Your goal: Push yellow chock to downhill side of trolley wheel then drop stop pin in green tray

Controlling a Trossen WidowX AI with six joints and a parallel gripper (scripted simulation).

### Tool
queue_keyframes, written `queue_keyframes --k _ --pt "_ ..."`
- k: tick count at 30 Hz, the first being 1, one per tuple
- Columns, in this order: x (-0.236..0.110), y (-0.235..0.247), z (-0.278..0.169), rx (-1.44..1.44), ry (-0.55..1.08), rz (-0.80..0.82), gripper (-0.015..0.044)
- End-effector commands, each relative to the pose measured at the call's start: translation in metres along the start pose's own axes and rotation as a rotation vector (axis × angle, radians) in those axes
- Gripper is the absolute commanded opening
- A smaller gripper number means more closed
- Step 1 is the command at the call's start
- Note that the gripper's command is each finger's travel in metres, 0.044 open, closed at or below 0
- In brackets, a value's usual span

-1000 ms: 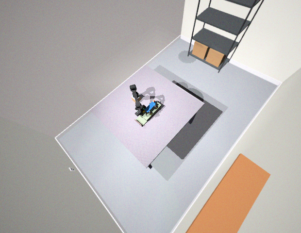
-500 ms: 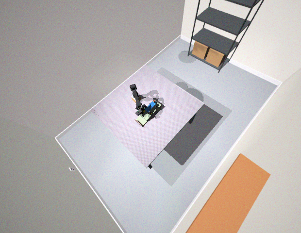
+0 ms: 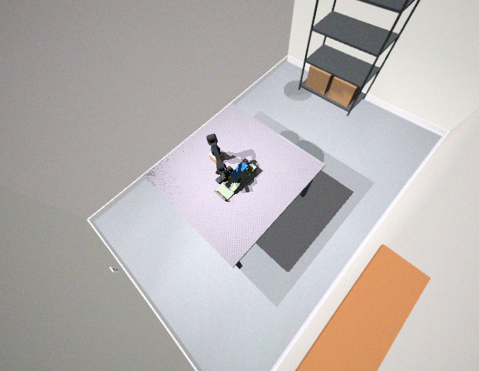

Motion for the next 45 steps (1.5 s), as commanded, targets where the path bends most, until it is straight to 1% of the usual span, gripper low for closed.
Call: queue_keyframes --k 1,6,20,21,24,26,28,30,38,45 --pt "-0.001 0.000 0.000 -0.001 -0.001 -0.001 0.0190" --pt "-0.022 0.001 0.001 0.001 0.003 -0.005 0.0190" --pt "-0.060 0.001 0.001 0.002 0.004 -0.005 0.0190" --pt "-0.052 0.002 0.001 0.008 -0.005 -0.002 0.0216" --pt "-0.052 0.002 0.001 0.008 -0.005 -0.002 0.0295" --pt "-0.055 0.003 -0.001 -0.013 0.013 0.006 0.0243" --pt "-0.066 0.006 -0.005 -0.072 0.062 0.031 0.0190" --pt "-0.074 0.003 -0.010 -0.151 0.099 0.048 0.0190" --pt "-0.076 -0.061 -0.024 -0.565 0.107 -0.010 0.0190" --pt "-0.079 -0.118 -0.025 -0.927 0.118 -0.065 0.0190"
Point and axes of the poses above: the point midway between the two fingers, 35 mm back from their tips, its own x axis out along the fingers, its own y axis across the jaws, z = x × y, the point moved 6 cm from there along -x, back along the fingers, and after that the axes turned 9 degrees about x, right-handed, at the moved point
